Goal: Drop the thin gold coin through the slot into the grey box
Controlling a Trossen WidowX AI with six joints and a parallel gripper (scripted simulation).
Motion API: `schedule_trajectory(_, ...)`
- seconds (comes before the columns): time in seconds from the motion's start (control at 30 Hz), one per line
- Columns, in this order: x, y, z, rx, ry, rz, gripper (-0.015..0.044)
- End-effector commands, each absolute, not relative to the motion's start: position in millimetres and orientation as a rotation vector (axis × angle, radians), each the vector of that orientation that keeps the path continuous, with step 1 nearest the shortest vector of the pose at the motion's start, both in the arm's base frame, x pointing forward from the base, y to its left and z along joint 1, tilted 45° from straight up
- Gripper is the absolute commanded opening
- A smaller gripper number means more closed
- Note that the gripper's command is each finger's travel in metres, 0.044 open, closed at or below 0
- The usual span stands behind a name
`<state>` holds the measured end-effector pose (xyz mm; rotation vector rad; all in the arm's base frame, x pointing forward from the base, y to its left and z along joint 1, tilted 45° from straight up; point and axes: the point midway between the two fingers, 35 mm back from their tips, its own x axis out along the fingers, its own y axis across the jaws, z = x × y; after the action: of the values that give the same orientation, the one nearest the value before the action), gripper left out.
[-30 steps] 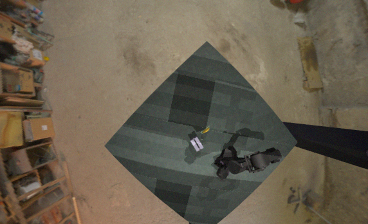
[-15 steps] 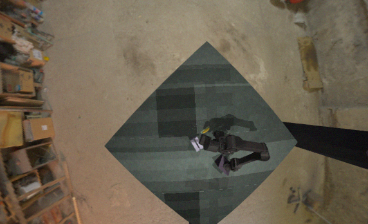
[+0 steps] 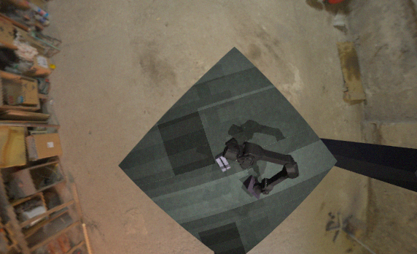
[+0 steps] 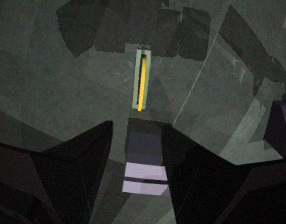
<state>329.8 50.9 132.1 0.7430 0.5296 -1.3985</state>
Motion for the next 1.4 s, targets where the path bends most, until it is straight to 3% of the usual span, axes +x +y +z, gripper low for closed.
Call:
schedule_trajectory(0.0, 331.5, 30.6, 116.6, 0.734, 0.520, -1.412, 0.0161)
schedule_trajectory(1.37, 339.8, -20.2, 67.9, 0.734, 0.518, -1.411, 0.0161)
